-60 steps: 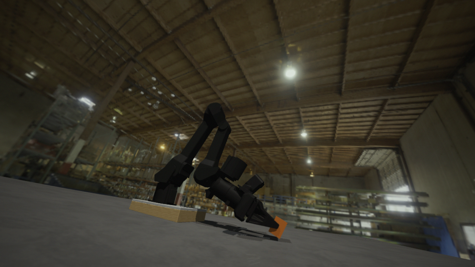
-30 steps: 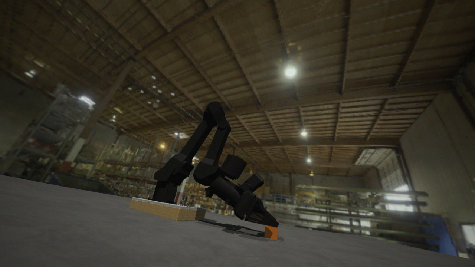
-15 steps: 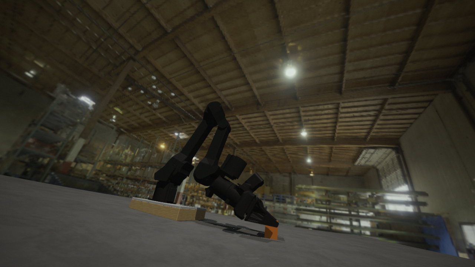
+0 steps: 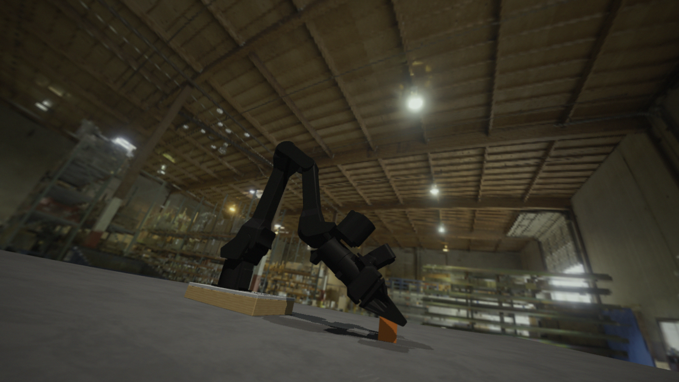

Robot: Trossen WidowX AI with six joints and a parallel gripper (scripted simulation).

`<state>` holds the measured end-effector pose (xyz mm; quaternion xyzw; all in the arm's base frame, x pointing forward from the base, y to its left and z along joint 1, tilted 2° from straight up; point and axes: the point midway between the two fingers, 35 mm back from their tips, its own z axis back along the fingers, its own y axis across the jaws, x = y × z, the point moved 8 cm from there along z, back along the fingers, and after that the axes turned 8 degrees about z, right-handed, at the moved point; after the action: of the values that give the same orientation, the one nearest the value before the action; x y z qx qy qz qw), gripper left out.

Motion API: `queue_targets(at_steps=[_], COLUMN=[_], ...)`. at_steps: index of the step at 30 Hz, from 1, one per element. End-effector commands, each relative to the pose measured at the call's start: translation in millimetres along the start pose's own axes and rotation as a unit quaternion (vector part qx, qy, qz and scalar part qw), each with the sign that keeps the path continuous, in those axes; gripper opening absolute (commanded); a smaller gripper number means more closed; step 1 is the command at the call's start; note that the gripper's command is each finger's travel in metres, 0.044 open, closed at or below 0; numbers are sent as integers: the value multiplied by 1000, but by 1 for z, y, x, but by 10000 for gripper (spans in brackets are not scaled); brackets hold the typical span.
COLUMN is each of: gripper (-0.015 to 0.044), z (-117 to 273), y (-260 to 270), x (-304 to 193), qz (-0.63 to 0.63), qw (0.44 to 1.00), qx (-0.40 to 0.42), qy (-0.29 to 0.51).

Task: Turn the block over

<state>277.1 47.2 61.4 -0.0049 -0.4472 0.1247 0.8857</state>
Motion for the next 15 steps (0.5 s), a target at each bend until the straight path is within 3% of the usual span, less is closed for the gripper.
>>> queue_targets(at_steps=[1, 5, 15], gripper=[440, 440, 440], z=[30, 59, 61], y=[-5, -8, -8], x=[36, 50, 51], qz=[-1, -2, -2], qw=[995, 988, 988], qx=[16, 23, 24], qy=[101, 153, 155])
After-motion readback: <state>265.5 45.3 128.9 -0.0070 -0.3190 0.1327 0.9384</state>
